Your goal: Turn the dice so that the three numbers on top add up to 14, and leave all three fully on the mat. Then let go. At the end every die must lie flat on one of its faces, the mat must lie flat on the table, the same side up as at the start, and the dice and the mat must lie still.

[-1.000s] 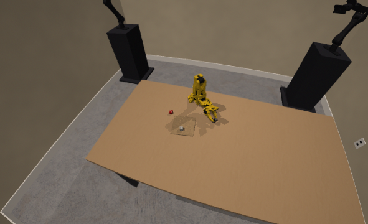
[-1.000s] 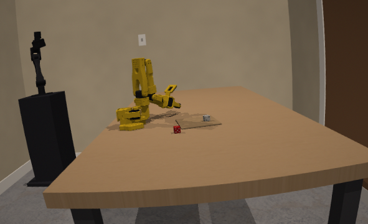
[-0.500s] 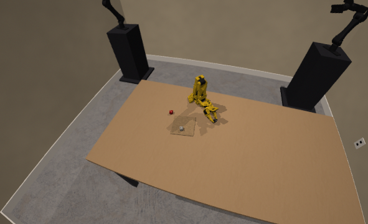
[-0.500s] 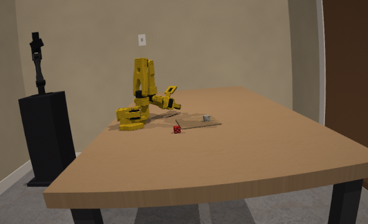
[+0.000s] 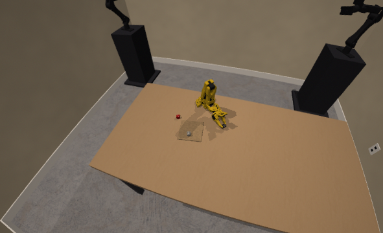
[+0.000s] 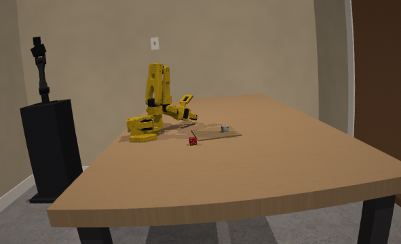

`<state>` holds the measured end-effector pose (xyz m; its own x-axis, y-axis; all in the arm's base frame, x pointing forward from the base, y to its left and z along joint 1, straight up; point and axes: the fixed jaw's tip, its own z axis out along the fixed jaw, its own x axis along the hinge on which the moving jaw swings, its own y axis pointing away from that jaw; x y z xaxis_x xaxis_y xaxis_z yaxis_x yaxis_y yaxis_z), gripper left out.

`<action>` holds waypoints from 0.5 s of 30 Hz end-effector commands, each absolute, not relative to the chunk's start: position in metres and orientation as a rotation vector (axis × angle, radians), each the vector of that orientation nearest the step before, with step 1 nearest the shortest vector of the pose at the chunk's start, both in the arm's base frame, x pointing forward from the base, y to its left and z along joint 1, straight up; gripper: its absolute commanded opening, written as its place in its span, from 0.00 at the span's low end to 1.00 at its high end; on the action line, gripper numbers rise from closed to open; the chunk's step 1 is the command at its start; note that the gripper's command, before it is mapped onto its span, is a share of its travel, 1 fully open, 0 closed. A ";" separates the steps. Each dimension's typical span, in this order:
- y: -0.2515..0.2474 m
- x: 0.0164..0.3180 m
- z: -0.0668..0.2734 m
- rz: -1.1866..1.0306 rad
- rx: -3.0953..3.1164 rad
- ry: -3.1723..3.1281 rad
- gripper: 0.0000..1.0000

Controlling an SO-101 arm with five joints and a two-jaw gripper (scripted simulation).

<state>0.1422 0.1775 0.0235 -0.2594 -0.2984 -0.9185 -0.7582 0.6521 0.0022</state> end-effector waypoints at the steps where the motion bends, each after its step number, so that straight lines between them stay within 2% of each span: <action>1: 0.183 0.143 0.027 0.571 -0.841 1.793 0.00; 15: 0.183 0.143 0.023 0.571 -0.841 1.793 0.00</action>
<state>0.1425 0.1778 0.0190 -0.2579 -0.2967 -0.9195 -0.7582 0.6521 0.0022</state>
